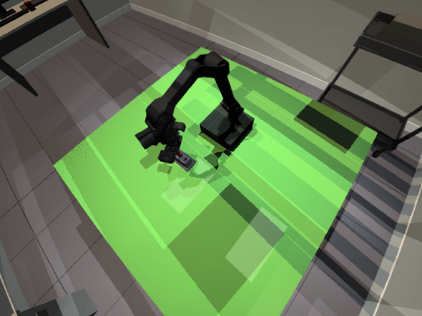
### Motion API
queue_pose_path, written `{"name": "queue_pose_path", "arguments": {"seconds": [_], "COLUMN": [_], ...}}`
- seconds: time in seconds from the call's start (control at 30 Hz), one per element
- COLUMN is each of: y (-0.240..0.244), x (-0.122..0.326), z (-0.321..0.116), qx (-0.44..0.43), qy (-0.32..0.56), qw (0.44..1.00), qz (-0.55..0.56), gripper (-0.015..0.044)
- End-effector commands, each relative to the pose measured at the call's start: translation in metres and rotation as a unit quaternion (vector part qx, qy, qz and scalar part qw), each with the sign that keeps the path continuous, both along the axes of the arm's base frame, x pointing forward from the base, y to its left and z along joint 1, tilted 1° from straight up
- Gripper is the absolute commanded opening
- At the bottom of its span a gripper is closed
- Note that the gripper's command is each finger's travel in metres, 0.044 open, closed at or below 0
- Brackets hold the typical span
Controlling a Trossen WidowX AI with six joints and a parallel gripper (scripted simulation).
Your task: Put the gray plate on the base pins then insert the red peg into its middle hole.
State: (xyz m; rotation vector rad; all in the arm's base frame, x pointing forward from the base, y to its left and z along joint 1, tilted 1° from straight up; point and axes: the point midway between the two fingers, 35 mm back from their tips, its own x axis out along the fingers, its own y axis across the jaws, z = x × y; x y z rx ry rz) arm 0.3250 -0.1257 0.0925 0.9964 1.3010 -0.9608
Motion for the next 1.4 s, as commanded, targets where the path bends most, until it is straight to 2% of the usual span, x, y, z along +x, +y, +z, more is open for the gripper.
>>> {"name": "queue_pose_path", "arguments": {"seconds": [0.0,1.37], "y": [0.0,0.001], "x": [0.0,0.001], "z": [0.0,-0.016], "qx": [0.0,0.0], "qy": [0.0,-0.001], "qw": [1.0,1.0], "qz": [0.0,0.001], "gripper": [0.0,0.0]}}
